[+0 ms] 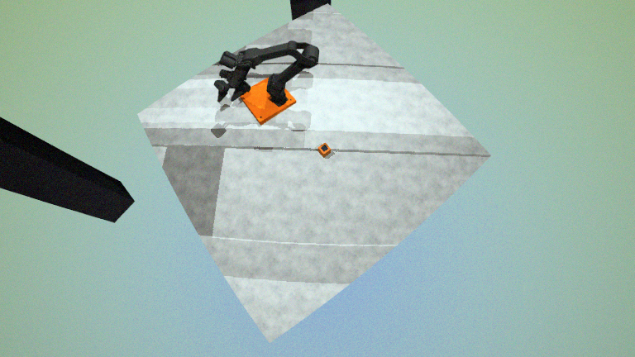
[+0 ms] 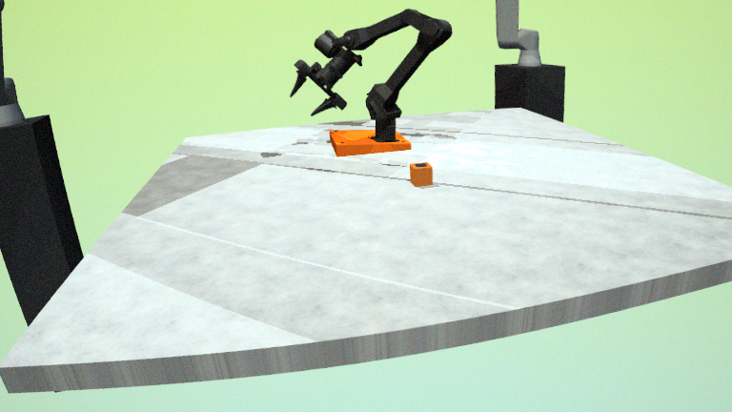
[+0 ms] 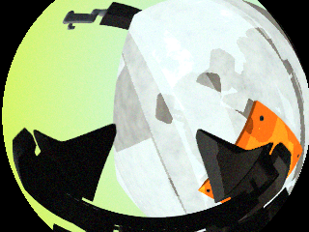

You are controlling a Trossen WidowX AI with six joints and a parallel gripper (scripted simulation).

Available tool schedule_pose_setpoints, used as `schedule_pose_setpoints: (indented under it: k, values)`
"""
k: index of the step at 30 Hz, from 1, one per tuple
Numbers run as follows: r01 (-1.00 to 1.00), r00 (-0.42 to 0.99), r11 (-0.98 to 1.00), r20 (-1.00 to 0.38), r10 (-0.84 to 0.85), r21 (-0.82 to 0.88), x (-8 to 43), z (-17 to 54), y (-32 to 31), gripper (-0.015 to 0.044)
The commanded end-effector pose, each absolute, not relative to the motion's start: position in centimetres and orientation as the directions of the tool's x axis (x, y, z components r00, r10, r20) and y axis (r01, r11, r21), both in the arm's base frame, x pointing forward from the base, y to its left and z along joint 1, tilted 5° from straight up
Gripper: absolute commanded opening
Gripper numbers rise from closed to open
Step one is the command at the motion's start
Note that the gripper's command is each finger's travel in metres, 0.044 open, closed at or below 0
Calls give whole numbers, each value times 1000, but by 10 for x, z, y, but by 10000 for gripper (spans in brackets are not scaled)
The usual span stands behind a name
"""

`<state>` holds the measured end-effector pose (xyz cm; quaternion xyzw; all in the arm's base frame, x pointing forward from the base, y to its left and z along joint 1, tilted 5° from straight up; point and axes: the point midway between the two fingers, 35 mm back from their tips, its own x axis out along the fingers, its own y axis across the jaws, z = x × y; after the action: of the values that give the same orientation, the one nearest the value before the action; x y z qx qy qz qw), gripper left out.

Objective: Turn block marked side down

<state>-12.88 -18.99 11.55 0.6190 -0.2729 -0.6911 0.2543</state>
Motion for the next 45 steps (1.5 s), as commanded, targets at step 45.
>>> schedule_pose_setpoints:
  k: [45]
  values:
    - [405, 111, 908, -991, 73, 112, 318, 128, -112, 440]
